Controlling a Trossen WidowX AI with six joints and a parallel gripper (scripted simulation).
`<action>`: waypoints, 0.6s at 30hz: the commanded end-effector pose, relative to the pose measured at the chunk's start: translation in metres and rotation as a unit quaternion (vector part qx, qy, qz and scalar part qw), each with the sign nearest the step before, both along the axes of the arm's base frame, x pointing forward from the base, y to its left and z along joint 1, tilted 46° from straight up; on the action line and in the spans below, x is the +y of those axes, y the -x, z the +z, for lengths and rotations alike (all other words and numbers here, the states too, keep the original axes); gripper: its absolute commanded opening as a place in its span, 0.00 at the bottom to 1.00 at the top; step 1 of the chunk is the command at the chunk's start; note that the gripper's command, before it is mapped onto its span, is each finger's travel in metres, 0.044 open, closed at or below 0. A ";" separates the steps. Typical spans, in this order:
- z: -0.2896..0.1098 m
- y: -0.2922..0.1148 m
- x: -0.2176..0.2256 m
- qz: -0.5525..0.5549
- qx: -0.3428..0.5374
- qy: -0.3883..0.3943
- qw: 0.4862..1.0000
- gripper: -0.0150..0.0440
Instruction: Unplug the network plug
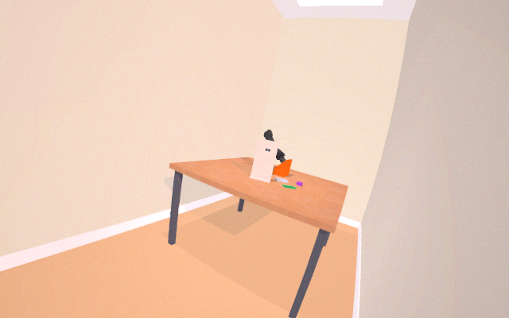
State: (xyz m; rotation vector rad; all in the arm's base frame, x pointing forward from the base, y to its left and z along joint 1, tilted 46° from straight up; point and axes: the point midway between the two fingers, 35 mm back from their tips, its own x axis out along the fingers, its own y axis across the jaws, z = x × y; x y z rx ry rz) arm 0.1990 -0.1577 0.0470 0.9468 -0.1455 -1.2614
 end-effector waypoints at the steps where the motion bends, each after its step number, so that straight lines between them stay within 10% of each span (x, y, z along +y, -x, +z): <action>1: 0.002 -0.003 0.002 -0.003 -0.004 -0.001 1.000 0.52; 18: 0.007 -0.007 0.012 -0.005 -0.002 -0.009 1.000 0.52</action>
